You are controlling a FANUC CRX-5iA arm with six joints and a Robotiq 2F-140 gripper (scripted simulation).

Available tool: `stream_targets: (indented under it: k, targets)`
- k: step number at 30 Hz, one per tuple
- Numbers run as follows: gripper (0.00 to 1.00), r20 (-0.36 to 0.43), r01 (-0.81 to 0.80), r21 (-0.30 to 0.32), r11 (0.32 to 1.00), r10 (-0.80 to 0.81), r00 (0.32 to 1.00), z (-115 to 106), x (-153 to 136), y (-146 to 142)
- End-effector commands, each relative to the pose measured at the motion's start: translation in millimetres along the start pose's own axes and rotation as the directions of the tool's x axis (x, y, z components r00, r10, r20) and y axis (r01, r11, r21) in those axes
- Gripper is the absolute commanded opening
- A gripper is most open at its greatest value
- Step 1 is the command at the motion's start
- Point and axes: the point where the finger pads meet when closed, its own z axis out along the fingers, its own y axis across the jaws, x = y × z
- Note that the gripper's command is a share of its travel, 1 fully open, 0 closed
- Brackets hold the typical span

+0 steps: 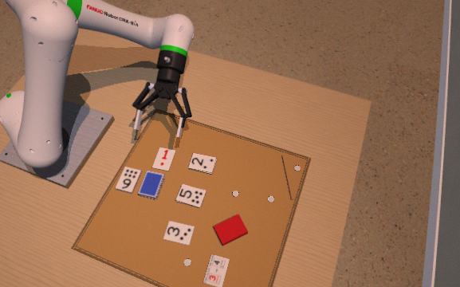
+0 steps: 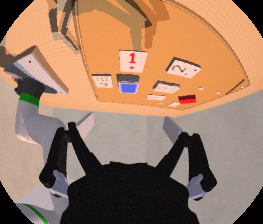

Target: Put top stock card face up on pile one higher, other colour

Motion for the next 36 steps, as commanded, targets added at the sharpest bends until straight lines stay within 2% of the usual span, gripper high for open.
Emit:
stream_targets:
  k: [1, 5, 7, 9, 15, 19, 22, 24, 29, 36]
  targets:
    - [1.00, -0.065, -0.001, 0.000, 1.000, 0.001, 0.998, -0.1, -0.6, 0.1]
    - [1.00, -0.244, -0.001, 0.001, 1.000, 0.001, 0.970, 0.1, -0.5, 0.0]
    - [1.00, -0.244, -0.001, 0.001, 1.000, 0.001, 0.970, 0.1, -0.5, 0.0]
    - [1.00, -0.337, -0.001, 0.000, 1.000, 0.001, 0.941, -0.1, -0.5, 0.1]
    - [1.00, -0.616, 0.000, 0.001, 1.000, 0.000, 0.788, 0.2, -0.3, -0.1]
    - [1.00, -0.745, -0.001, -0.001, 1.000, 0.000, 0.667, -0.3, -0.6, 0.2]
    - [1.00, -0.804, 0.000, 0.001, 1.000, 0.000, 0.595, 0.2, -0.3, -0.2]
    - [1.00, -0.804, 0.000, 0.001, 1.000, 0.000, 0.595, 0.2, -0.3, -0.2]
    - [1.00, -0.860, 0.001, 0.001, 1.000, 0.000, 0.510, 0.3, -0.2, -0.4]
    - [1.00, -0.887, -0.001, 0.000, 1.000, 0.000, 0.462, -0.2, -0.5, 0.1]
